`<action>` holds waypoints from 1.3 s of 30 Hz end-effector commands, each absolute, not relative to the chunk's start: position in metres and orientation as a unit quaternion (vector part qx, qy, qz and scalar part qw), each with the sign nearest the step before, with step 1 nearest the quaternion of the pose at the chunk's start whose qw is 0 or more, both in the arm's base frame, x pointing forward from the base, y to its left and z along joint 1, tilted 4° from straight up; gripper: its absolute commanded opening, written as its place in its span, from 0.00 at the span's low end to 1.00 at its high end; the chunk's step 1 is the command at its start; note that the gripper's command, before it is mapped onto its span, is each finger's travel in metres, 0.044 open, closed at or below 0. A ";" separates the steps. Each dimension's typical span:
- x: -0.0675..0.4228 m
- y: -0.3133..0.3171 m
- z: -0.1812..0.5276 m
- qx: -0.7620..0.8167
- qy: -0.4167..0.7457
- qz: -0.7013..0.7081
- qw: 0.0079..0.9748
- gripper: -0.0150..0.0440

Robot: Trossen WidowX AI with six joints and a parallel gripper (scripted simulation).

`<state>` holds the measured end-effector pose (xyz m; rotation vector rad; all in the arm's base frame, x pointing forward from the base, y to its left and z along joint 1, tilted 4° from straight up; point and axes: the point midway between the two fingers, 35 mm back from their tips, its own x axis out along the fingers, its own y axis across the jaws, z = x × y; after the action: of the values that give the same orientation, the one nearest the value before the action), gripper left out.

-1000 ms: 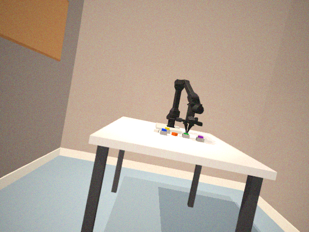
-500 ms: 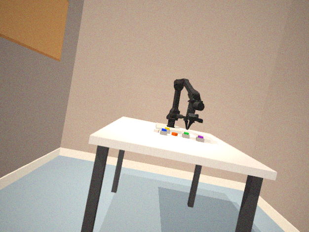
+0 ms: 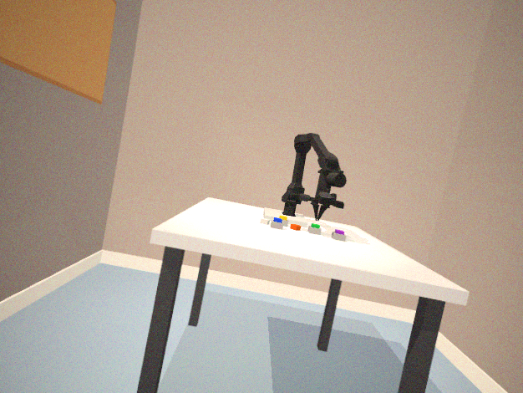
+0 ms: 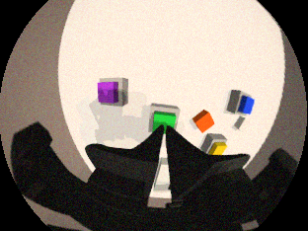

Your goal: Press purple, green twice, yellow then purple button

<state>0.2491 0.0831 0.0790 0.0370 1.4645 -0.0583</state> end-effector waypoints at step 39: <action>0.244 0.083 0.088 0.017 0.675 -0.026 0.738 0.29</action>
<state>0.2429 0.0810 0.0729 0.0267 1.4954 -0.0670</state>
